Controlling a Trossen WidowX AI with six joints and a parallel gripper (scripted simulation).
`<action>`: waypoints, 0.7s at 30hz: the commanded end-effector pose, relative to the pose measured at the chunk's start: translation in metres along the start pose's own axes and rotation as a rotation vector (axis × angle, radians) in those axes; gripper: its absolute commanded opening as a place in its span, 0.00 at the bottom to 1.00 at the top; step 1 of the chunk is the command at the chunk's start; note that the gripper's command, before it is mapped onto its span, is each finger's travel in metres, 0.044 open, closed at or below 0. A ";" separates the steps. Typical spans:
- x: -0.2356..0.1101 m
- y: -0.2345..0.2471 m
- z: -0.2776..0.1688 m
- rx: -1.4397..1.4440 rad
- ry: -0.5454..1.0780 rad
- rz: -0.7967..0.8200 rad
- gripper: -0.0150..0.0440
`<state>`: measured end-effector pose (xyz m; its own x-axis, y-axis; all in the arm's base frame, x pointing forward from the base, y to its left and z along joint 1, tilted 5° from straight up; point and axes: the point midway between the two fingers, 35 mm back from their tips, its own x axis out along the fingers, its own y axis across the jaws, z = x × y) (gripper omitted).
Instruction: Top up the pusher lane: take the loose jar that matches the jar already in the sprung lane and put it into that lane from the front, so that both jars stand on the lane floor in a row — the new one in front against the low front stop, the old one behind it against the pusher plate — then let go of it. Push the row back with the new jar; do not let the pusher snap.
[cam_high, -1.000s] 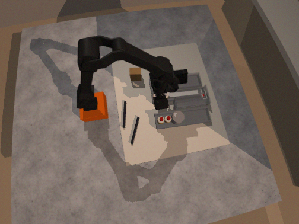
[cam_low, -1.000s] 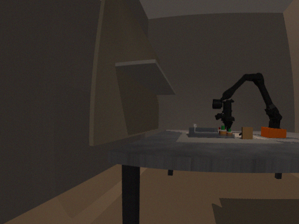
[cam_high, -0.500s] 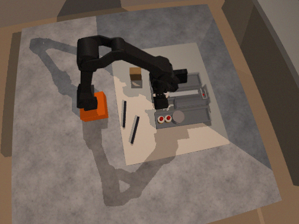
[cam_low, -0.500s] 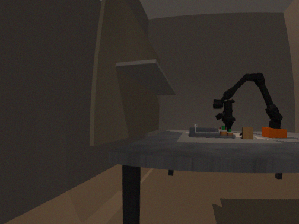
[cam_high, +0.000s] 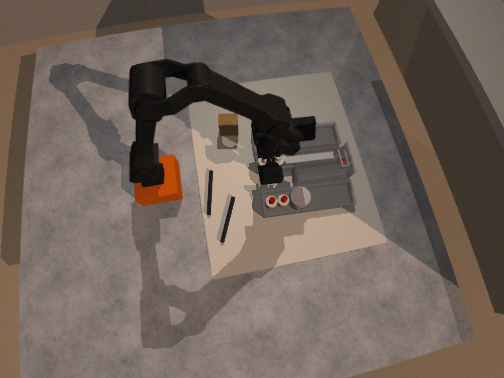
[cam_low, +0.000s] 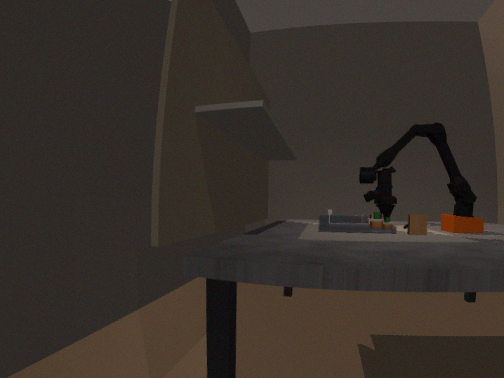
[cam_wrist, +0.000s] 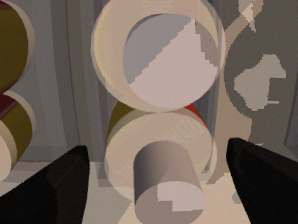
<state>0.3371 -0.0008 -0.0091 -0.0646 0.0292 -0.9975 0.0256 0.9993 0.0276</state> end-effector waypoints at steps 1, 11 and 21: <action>-0.015 0.000 0.003 0.003 -0.012 0.001 0.75; -0.018 0.000 0.001 0.003 -0.012 0.001 0.75; -0.020 0.000 -0.028 0.003 -0.010 0.001 0.75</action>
<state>0.3225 -0.0009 0.0118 -0.0523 0.0290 -0.9982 0.0264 0.9993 0.0277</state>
